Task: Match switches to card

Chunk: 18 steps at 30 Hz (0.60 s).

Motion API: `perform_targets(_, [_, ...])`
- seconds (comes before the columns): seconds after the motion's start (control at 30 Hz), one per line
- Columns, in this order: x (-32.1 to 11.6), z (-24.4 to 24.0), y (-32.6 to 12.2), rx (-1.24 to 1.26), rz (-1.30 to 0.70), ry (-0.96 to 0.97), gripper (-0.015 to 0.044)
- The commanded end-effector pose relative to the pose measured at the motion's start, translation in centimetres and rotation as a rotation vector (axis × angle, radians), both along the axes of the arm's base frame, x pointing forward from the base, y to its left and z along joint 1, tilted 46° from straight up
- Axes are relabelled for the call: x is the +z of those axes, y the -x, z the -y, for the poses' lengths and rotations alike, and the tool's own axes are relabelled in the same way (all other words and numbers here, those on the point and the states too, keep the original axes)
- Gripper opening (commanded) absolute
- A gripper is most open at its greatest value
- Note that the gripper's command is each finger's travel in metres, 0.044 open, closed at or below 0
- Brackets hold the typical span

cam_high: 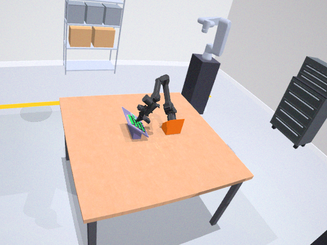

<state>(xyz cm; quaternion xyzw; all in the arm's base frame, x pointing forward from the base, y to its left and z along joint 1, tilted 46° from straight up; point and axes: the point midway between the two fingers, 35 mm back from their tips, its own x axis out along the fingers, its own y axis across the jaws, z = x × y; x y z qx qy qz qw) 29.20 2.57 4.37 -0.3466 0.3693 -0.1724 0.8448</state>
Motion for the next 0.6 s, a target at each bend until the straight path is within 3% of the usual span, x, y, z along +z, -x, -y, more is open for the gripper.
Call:
perform_targets(0.0, [-0.2,0.0,0.0,0.004,-0.006,0.001,0.0000])
perform_targets(0.57, [0.7,-1.5,1.2,-0.007,-0.018,-0.012,0.0000])
